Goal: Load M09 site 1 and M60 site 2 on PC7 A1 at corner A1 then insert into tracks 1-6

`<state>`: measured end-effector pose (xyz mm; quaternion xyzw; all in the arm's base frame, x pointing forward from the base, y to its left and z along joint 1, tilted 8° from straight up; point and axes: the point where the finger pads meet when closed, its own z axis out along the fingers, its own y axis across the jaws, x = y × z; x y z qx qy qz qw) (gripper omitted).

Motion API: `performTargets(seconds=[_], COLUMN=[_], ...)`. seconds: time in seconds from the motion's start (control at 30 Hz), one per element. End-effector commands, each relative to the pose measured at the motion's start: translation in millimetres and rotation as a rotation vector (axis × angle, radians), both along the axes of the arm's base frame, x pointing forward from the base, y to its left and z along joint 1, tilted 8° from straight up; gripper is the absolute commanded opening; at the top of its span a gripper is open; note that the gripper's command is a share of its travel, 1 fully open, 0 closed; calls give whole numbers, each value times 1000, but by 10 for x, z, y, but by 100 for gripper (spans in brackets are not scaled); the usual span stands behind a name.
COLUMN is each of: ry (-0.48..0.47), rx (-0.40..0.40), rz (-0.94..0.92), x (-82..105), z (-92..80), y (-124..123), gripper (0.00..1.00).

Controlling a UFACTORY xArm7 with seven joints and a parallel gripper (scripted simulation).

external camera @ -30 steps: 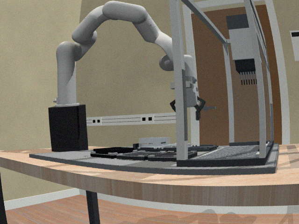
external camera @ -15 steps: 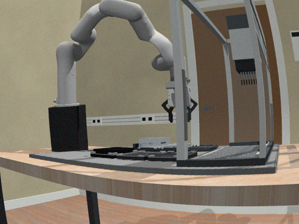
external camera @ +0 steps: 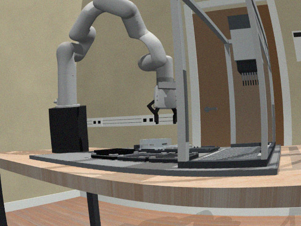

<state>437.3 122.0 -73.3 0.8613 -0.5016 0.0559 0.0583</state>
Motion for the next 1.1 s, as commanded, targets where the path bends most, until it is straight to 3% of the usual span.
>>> performTargets(seconds=[0.0, 0.47, 0.53, 0.77, 1.07], ry=[12, 82, 82, 117, 122], rx=[13, -8, -8, -18, -20], rz=[145, 606, 606, 837, 874], x=[-179, -824, -824, -1146, -1148], z=[33, 40, 40, 45, 44], y=[-80, -358, -358, -497, -498], gripper=[82, 82, 82, 82, 82])
